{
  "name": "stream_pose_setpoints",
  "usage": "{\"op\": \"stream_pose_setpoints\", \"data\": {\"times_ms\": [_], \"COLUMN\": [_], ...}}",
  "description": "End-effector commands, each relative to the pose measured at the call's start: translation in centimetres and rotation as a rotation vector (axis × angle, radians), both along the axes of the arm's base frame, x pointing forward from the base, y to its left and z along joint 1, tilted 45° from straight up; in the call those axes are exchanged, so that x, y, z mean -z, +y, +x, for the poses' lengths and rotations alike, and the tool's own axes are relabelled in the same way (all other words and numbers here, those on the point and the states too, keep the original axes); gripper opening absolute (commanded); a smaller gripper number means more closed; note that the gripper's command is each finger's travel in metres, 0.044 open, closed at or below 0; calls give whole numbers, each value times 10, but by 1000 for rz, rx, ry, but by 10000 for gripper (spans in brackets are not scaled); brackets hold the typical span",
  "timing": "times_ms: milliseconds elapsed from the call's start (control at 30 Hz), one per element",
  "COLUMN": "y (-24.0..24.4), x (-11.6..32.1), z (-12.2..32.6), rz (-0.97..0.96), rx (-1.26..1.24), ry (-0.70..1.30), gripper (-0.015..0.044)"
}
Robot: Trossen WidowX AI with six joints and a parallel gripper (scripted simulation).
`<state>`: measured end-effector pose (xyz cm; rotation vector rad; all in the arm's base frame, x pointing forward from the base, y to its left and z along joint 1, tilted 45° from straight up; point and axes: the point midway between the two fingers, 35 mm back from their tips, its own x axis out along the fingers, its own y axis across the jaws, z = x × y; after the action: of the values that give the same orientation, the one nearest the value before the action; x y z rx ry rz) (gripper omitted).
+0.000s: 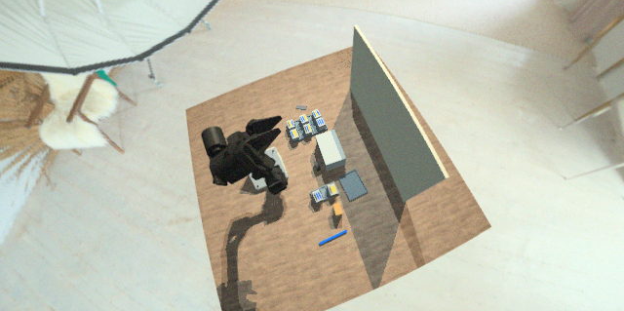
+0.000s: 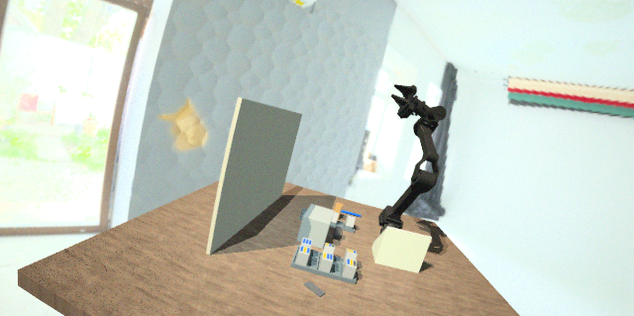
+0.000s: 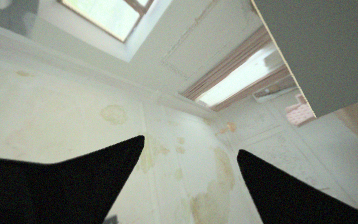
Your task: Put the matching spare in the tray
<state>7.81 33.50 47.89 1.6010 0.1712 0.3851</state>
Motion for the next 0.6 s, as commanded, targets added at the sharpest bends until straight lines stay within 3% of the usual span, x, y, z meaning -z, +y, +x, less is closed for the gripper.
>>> {"op": "stream_pose_setpoints", "data": {"times_ms": [0,233,567], "y": [0,0,-85], "x": [0,-6,-115], "z": [0,-2,-43], "rz": [0,51,865], "rx": [0,-23,-435], "ry": [0,-2,100], "gripper": [426,440,440]}}
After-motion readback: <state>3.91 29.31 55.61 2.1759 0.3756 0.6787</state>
